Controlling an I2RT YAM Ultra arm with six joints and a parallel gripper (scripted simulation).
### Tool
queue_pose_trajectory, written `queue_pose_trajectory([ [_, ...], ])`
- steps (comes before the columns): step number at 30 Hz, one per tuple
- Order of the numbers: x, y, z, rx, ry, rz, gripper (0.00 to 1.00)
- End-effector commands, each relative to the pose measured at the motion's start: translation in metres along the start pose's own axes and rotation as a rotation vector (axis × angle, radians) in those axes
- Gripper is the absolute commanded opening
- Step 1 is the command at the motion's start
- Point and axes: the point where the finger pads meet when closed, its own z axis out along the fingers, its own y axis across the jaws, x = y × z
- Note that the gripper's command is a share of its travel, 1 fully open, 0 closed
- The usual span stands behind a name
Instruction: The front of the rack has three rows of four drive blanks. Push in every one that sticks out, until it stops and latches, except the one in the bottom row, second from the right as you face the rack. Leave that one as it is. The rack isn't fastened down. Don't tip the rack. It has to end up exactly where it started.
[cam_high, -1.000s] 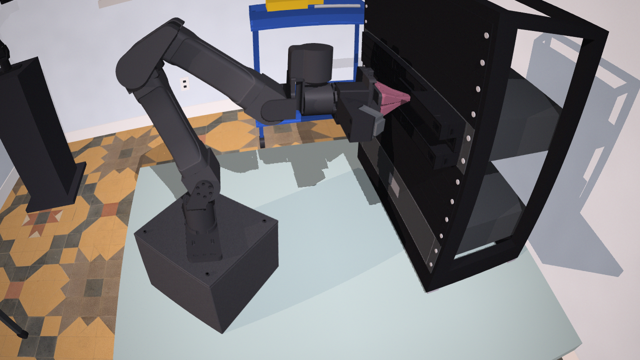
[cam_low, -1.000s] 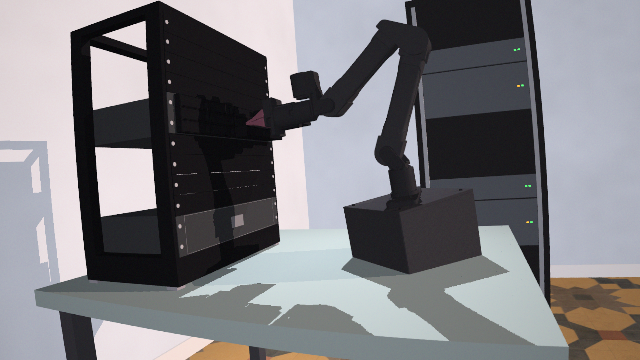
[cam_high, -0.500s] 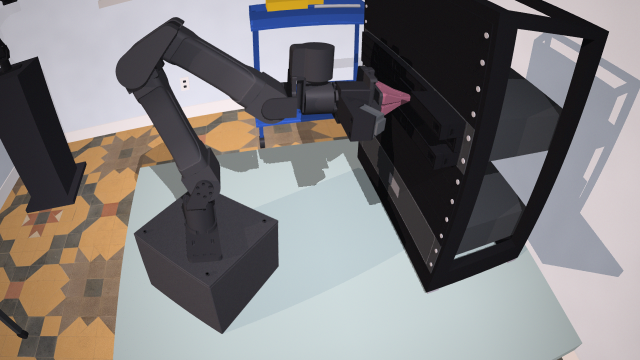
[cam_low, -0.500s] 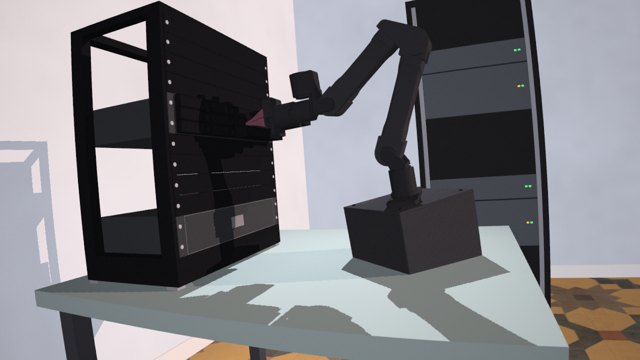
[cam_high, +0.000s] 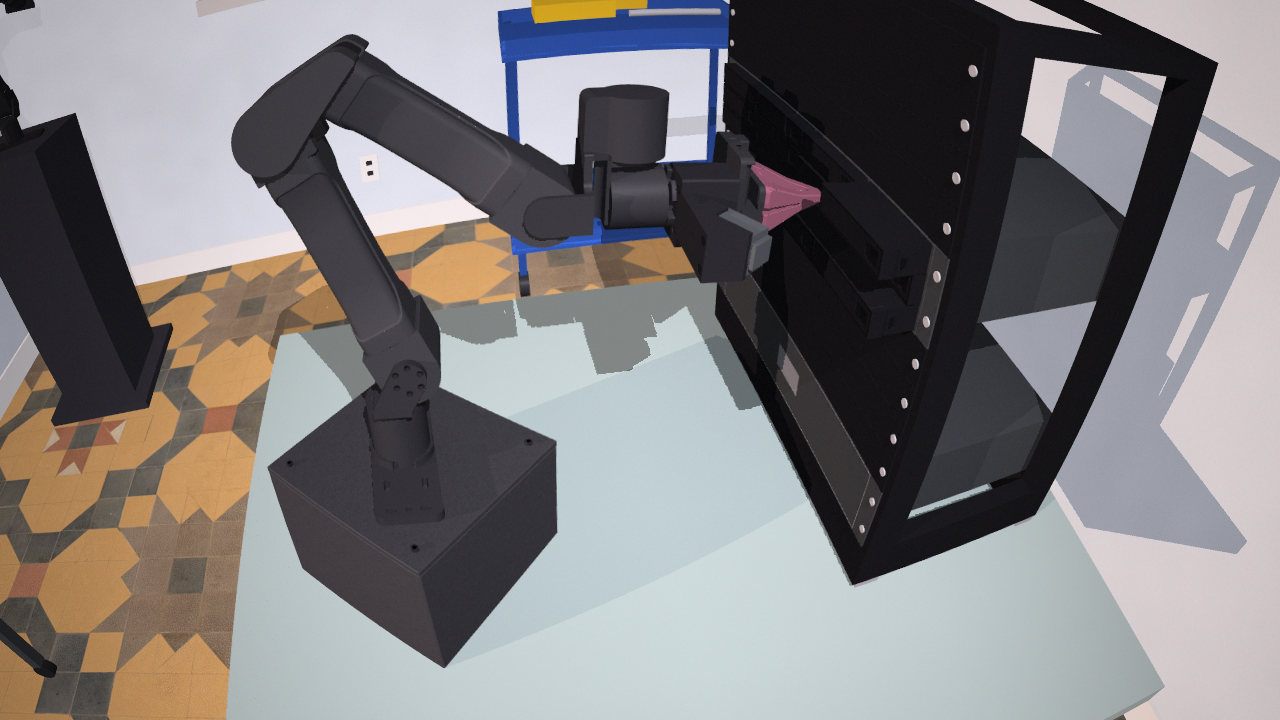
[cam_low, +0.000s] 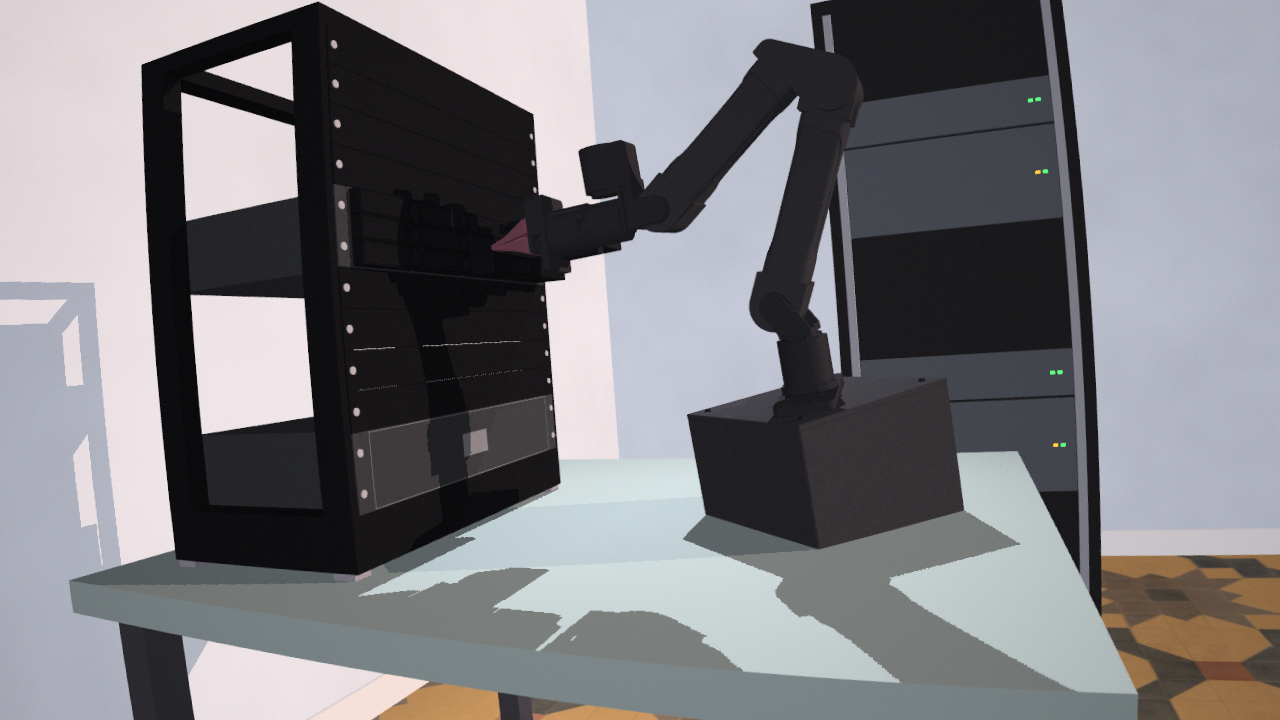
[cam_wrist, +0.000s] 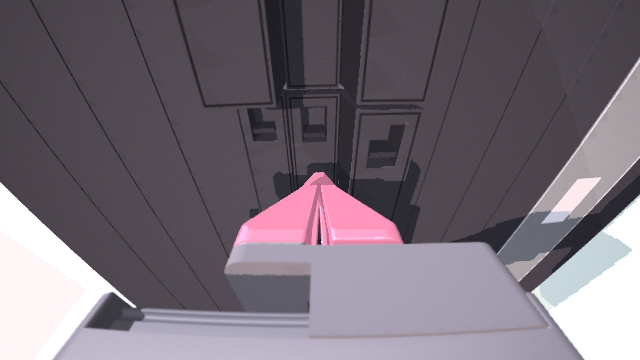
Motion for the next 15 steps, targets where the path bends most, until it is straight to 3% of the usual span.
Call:
queue_pose_trajectory([
  [1,0.0132,0.0329,0.0112,-0.088,0.039,-0.014,0.00],
  [15,0.0141,0.0352,0.0138,-0.088,0.039,-0.014,0.00],
])
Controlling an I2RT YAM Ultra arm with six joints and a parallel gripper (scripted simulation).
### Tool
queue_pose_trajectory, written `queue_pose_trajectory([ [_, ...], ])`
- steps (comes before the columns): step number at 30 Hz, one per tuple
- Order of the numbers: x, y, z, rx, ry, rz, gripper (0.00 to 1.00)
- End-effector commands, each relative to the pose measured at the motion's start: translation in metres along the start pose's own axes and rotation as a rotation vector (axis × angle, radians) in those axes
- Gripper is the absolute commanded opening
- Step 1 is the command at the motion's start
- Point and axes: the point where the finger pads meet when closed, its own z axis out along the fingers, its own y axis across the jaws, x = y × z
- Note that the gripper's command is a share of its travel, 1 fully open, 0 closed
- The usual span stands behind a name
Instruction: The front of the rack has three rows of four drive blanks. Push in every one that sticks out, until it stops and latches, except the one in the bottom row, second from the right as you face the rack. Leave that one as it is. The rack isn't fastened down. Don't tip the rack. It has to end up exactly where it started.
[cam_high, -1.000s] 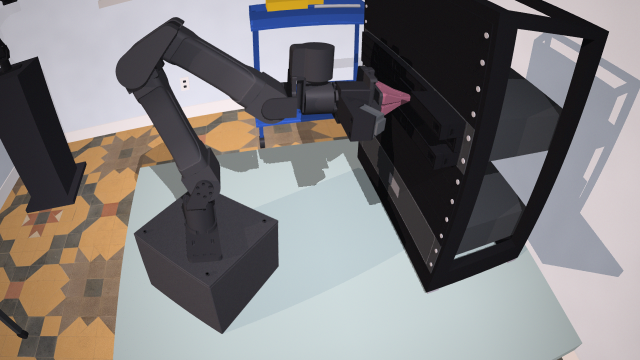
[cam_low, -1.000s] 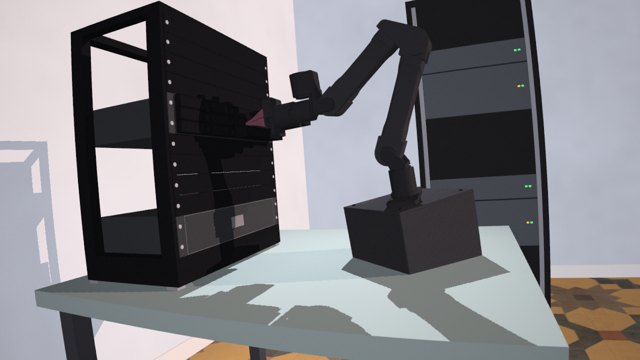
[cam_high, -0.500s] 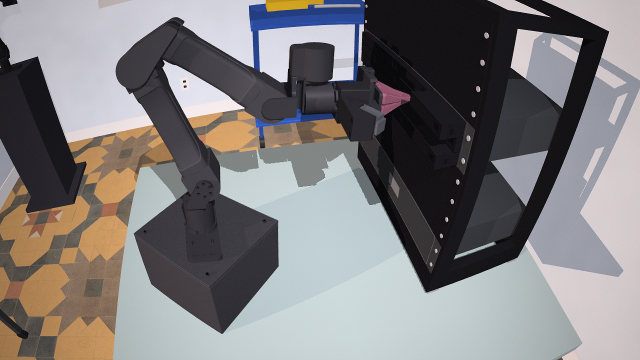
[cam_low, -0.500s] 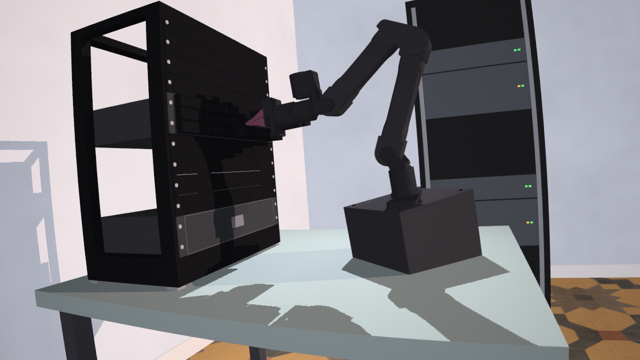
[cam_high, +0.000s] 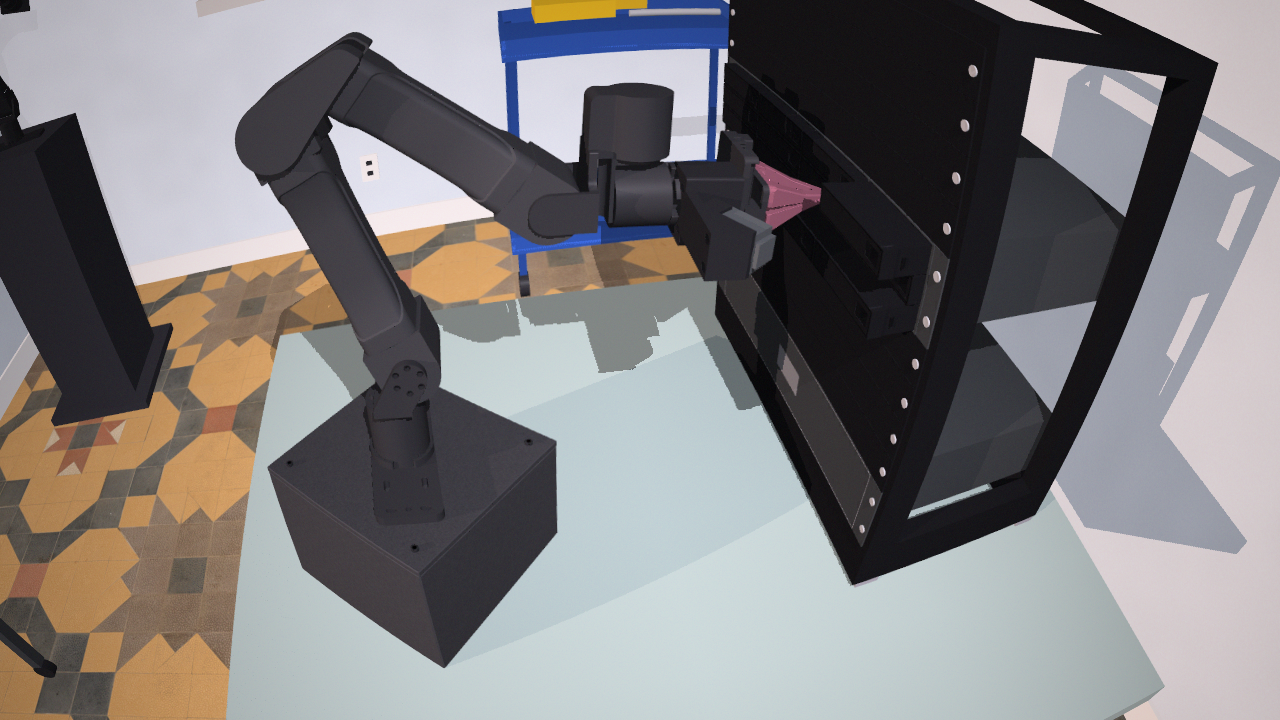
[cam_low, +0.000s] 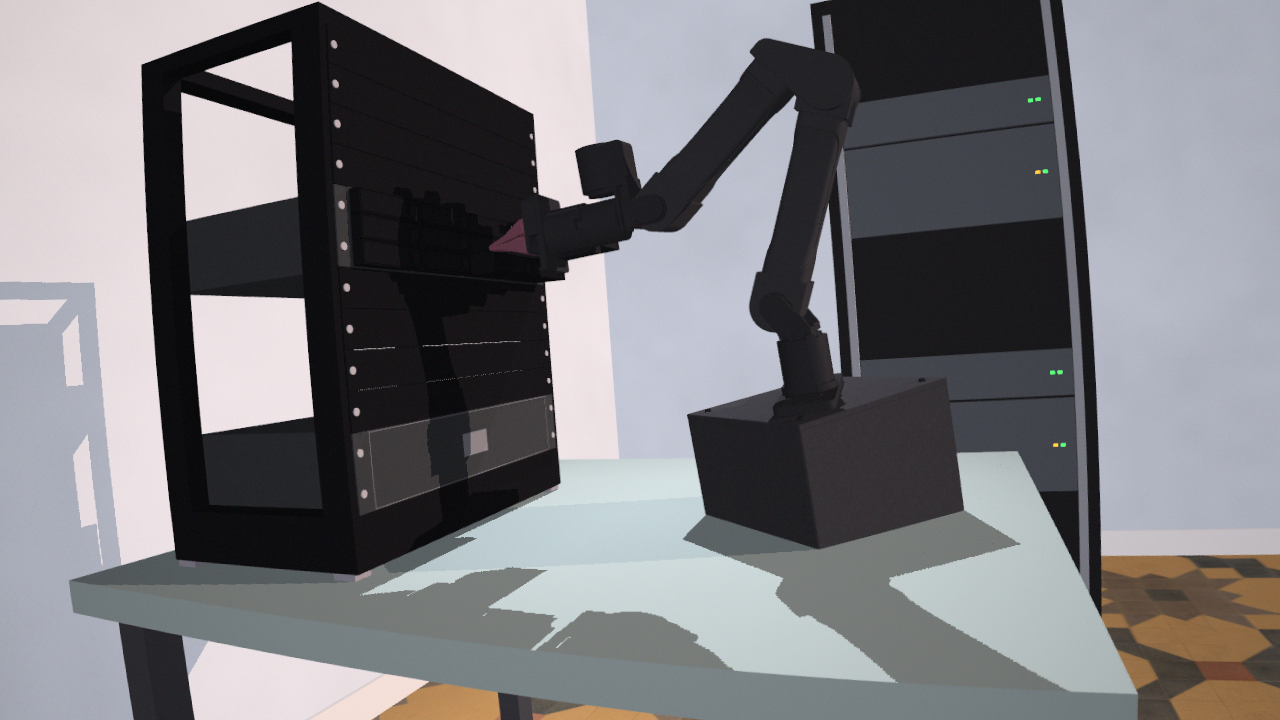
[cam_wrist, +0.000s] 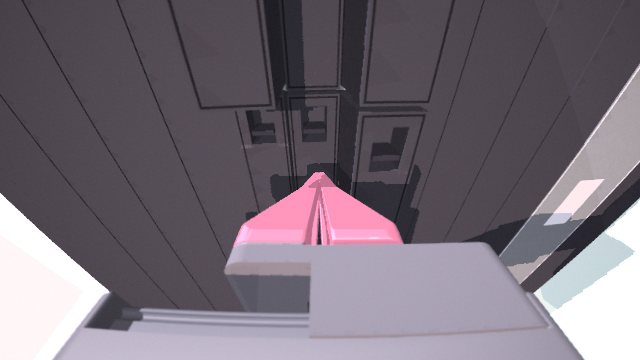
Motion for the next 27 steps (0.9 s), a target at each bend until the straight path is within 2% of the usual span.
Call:
queue_pose_trajectory([
  [1,0.0140,0.0350,0.0099,-0.093,0.044,-0.014,0.00],
  [27,0.0149,0.0376,0.0126,-0.093,0.044,-0.014,0.00],
])
